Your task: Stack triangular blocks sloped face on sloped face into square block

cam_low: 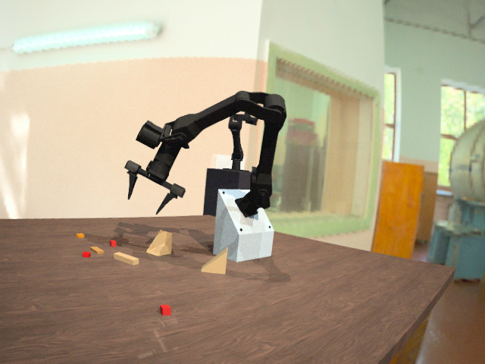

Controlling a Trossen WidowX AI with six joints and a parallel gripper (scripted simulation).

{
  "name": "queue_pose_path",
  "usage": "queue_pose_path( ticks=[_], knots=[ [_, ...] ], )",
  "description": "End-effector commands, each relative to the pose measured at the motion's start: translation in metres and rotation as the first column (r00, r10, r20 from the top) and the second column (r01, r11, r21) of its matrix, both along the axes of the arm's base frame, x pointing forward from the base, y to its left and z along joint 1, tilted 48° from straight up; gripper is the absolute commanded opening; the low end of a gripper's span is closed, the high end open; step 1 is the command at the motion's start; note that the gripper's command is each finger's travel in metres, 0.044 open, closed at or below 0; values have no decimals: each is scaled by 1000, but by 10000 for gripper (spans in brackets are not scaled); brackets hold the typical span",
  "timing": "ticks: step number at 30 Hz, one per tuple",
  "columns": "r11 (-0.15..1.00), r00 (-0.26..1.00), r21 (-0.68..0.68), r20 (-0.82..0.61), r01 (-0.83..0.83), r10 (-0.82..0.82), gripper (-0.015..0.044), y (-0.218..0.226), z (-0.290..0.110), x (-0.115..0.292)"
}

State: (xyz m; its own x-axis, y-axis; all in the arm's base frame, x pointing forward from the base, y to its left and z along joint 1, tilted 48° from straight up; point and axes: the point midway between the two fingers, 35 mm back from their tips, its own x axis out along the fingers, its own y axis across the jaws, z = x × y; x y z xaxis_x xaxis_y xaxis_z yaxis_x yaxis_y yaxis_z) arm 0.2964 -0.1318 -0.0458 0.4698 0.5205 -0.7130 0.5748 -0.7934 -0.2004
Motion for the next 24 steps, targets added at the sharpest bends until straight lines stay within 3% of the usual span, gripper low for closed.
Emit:
queue_pose_path(
  ticks=[1,7,24],
  knots=[
    [963,975,195,-158,186,-157,440,4,-35,-59],
    [784,877,421,-364,456,-315,440,30,-58,-124],
    [778,870,420,-373,468,-322,440,35,-65,-121]
  ],
)
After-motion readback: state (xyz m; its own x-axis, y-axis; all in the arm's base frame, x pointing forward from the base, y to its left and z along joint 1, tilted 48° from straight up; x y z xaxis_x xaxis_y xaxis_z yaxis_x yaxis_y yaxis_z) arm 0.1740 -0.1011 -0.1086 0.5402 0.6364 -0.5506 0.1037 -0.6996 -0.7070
